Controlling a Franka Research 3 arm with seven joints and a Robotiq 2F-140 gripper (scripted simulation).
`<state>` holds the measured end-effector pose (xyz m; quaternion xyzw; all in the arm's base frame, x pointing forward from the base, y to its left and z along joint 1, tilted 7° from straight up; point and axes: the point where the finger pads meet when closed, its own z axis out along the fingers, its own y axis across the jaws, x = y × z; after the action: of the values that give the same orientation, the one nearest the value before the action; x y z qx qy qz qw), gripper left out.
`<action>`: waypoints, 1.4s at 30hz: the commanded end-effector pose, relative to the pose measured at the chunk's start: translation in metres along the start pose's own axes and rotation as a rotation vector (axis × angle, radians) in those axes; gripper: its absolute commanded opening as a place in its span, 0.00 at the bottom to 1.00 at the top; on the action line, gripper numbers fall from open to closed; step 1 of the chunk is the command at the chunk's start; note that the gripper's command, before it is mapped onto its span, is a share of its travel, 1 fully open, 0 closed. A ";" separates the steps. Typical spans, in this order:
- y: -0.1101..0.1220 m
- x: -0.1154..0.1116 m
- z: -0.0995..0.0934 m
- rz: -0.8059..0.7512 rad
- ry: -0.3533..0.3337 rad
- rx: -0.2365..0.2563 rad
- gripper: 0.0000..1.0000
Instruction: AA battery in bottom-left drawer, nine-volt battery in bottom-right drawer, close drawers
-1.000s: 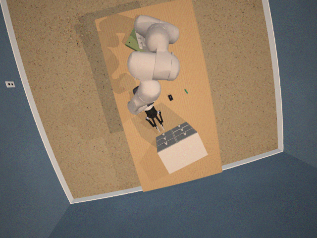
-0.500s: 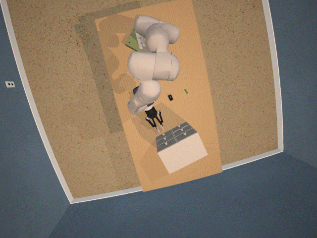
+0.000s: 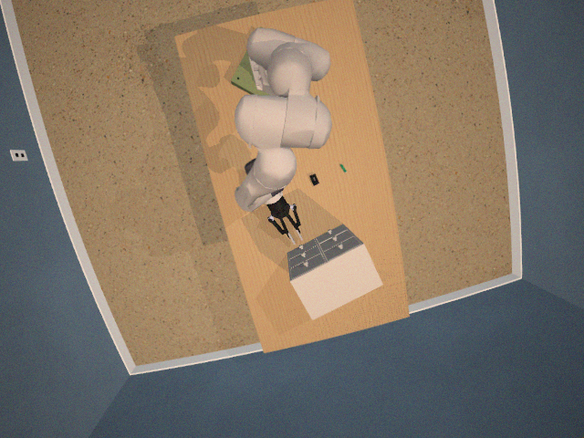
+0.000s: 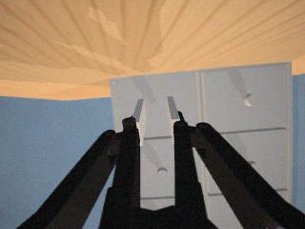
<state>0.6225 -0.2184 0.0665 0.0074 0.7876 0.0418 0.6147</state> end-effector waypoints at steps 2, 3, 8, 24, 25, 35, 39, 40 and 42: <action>0.000 -0.001 0.001 -0.003 -0.002 0.000 0.20; 0.000 -0.001 0.001 -0.003 -0.002 0.000 0.20; 0.000 -0.001 0.001 -0.003 -0.002 0.000 0.20; 0.000 -0.001 0.001 -0.003 -0.002 0.000 0.20; 0.000 -0.001 0.001 -0.003 -0.002 0.000 0.20; 0.000 -0.003 0.005 -0.003 -0.002 0.000 0.20; 0.000 -0.004 0.010 -0.003 -0.002 0.000 0.20; 0.000 -0.005 0.011 -0.003 -0.002 0.000 0.20; 0.000 -0.006 0.015 -0.003 -0.002 0.000 0.20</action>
<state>0.6339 -0.2199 0.0698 0.0052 0.7857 0.0394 0.6174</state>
